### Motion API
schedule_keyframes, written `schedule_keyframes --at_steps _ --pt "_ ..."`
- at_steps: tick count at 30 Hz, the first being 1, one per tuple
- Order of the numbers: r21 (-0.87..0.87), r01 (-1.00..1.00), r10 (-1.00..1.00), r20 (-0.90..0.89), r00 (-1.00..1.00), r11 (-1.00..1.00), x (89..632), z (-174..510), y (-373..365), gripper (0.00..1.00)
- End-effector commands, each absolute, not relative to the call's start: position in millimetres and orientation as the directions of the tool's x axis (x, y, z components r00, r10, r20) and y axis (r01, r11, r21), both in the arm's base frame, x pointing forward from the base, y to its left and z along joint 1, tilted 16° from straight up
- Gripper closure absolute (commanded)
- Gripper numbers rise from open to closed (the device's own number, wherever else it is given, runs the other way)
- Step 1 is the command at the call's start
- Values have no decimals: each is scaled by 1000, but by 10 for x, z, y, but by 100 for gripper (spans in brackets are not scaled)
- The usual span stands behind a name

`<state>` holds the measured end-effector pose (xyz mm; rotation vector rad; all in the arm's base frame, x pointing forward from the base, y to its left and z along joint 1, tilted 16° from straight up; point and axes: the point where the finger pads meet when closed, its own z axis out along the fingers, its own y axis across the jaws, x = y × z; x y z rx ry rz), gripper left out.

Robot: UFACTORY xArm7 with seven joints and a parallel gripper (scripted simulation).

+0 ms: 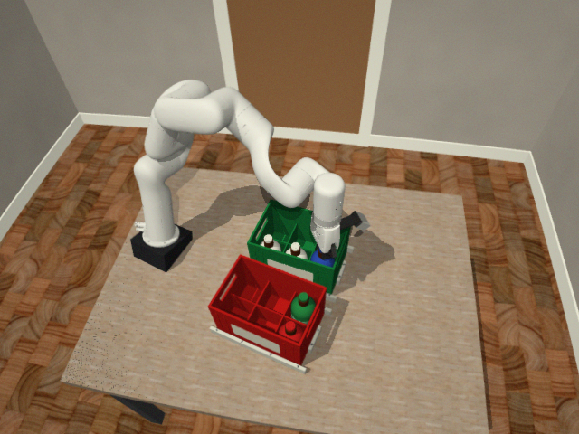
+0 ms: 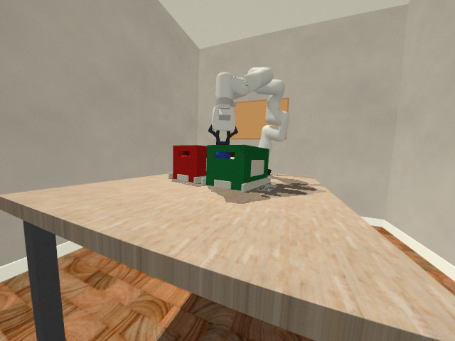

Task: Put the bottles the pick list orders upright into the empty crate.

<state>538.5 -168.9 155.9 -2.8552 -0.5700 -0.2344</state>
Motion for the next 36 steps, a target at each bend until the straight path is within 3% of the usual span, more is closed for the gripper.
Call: schedule_keyframes --at_steps 1,36 --pt "-179 394 358 201 912 -902 5396 1584 -1704 100" --pt "-179 394 358 201 912 -902 5406 1497 -1682 100"
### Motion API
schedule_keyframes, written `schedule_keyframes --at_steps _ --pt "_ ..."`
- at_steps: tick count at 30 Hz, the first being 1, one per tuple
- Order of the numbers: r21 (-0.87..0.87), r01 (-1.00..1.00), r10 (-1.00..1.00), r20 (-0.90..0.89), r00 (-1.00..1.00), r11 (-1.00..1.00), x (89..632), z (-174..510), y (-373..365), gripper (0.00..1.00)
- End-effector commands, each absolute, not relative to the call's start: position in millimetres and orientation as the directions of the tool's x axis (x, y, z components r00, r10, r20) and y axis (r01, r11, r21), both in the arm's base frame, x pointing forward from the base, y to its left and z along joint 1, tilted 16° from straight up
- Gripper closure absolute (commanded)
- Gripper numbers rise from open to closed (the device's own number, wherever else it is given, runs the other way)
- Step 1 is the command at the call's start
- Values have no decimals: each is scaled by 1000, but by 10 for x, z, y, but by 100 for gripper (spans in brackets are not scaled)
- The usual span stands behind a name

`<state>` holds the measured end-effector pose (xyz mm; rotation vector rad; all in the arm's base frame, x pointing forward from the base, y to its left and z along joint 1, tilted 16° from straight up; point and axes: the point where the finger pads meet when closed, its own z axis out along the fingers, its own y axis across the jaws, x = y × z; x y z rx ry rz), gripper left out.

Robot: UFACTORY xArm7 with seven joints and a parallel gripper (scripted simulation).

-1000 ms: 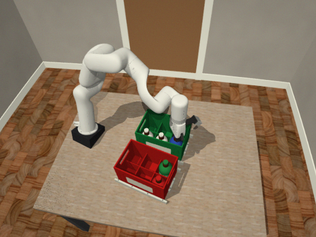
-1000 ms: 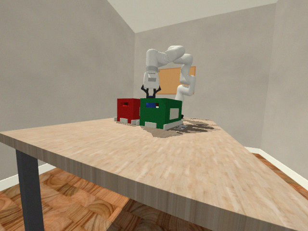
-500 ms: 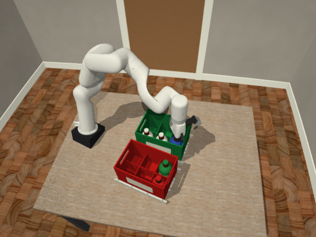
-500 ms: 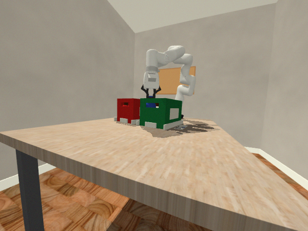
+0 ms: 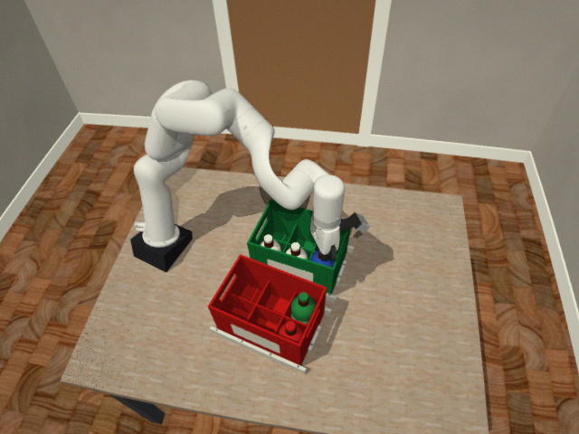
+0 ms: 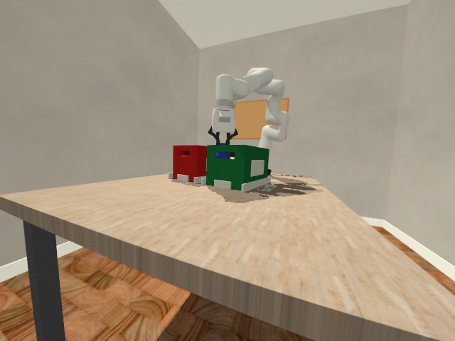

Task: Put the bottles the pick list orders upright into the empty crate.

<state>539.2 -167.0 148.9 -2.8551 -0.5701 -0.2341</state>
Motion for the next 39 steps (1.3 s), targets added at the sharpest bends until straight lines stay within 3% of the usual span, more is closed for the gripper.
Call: schedule_keyframes --at_steps 1,39 --pt "-179 394 358 201 912 -902 5406 1493 -1680 100" --pt "-179 394 358 201 912 -902 5425 1338 -1641 100"
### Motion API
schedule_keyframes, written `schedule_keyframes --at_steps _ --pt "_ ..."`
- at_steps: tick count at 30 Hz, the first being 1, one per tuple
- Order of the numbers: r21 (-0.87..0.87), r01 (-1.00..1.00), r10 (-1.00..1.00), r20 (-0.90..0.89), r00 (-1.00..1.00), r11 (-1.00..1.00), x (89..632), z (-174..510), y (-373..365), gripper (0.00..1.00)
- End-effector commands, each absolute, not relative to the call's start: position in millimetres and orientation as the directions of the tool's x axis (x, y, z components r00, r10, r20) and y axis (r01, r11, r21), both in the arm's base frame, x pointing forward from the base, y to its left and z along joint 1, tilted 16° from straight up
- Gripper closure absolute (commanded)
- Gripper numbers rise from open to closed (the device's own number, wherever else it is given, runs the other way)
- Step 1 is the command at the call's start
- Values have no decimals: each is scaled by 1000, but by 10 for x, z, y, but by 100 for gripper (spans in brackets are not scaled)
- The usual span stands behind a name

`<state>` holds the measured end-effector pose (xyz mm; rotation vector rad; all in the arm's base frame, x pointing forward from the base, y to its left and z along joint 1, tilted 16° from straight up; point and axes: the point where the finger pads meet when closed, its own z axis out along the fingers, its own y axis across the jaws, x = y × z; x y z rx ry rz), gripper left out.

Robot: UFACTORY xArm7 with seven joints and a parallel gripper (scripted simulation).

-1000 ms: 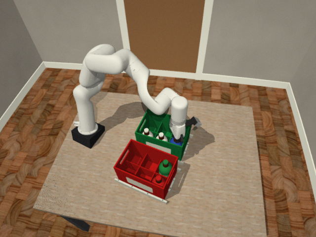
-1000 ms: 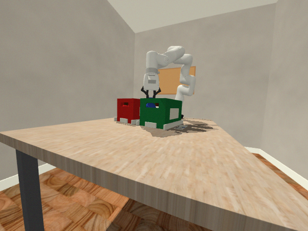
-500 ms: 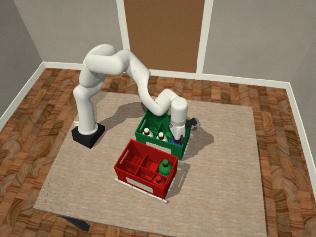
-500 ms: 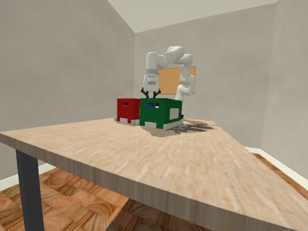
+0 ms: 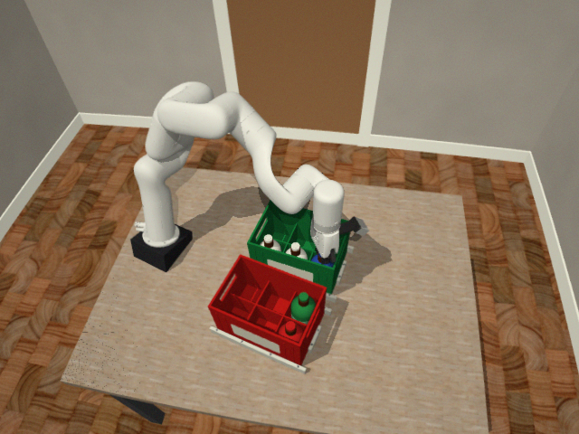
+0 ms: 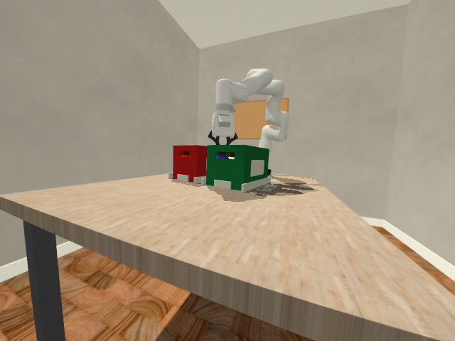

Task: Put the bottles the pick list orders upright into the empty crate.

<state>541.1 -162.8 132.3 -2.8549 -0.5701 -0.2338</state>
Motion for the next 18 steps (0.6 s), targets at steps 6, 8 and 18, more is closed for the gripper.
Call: schedule_keyframes --at_steps 6,8,18 --pt "-179 394 358 201 912 -902 5429 1309 -1634 100" --pt "-179 394 358 201 912 -902 5429 1305 -1633 100" --pt "-179 394 358 201 912 -902 5429 1304 -1633 100"
